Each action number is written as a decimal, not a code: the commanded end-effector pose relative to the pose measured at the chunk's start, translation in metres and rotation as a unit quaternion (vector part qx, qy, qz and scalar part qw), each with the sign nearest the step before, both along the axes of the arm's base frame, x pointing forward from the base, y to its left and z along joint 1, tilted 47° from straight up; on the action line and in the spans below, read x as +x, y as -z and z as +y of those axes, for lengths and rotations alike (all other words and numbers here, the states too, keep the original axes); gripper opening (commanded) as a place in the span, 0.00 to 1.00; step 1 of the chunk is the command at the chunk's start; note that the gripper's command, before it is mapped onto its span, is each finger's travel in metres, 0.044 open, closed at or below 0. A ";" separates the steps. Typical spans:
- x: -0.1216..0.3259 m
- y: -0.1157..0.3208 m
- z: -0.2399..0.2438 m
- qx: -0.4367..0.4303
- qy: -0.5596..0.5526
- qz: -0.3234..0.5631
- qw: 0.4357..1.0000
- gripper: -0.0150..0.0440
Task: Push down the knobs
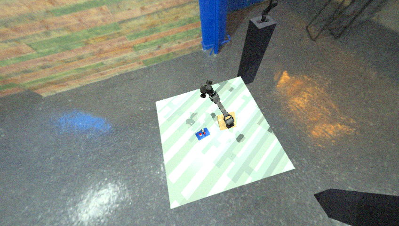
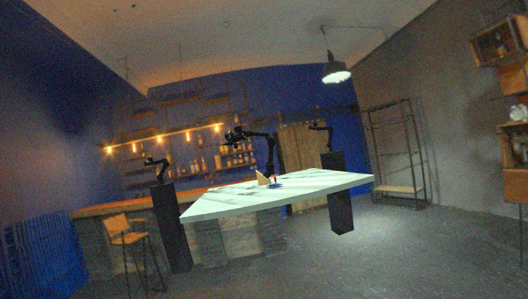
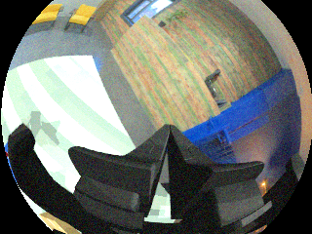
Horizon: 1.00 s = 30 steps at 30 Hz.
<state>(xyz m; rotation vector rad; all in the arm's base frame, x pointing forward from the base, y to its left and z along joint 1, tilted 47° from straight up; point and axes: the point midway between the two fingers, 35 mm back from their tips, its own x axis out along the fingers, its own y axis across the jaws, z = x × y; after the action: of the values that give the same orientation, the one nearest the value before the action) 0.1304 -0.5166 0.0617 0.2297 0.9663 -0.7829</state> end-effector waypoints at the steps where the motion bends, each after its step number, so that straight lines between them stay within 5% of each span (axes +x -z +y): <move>1: 0.023 0.006 0.021 0.015 -0.073 0.019 0.997 0.25; 30: 0.138 0.020 0.176 0.061 -0.529 0.071 0.844 0.25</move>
<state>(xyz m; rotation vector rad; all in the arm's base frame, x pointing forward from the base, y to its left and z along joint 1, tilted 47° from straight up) 0.2601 -0.3617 0.0418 -0.2173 1.1117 0.1791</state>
